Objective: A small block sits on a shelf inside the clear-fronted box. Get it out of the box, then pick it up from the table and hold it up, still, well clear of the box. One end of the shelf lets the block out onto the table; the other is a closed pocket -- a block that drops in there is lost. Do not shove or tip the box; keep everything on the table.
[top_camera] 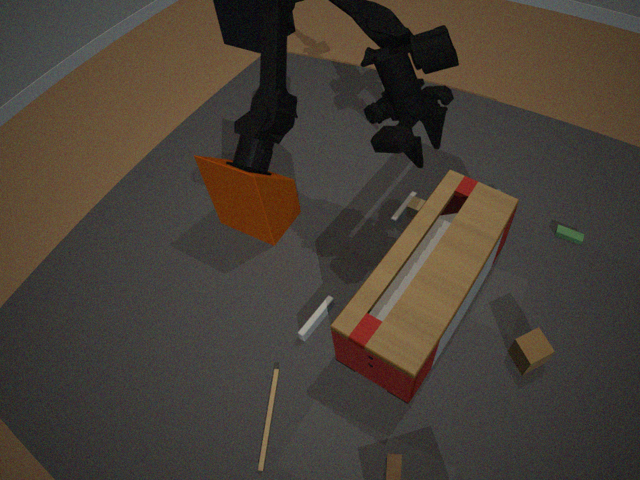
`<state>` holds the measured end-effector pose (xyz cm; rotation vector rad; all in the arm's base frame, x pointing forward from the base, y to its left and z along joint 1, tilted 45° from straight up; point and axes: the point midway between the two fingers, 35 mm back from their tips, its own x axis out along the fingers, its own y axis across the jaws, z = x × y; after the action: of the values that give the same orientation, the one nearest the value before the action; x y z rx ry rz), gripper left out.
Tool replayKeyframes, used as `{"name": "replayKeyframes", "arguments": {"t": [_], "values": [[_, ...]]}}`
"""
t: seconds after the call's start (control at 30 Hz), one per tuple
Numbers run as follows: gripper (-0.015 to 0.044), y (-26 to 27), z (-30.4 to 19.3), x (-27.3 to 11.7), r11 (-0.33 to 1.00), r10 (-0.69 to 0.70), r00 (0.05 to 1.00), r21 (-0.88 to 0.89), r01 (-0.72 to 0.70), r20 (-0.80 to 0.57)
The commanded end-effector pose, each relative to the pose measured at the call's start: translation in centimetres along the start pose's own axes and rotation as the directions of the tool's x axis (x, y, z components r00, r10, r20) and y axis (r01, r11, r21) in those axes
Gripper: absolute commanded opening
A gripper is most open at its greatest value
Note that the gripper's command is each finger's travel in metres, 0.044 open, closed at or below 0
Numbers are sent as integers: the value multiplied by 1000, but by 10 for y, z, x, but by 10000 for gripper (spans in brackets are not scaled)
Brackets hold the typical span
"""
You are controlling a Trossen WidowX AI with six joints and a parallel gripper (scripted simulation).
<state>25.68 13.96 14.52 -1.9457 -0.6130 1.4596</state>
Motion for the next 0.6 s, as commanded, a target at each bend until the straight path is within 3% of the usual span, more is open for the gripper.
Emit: {"name": "replayKeyframes", "arguments": {"t": [0.0,0.13,0.37,0.57], "values": [[285,0,2,0,999,3,1000,-48,-3,-4],[285,1,2,3,999,4,1000,-48,-4,-3],[285,4,40,84,999,-1,1000,-47,1,-3],[285,4,41,86,999,-2,1000,-46,2,-3]]}}
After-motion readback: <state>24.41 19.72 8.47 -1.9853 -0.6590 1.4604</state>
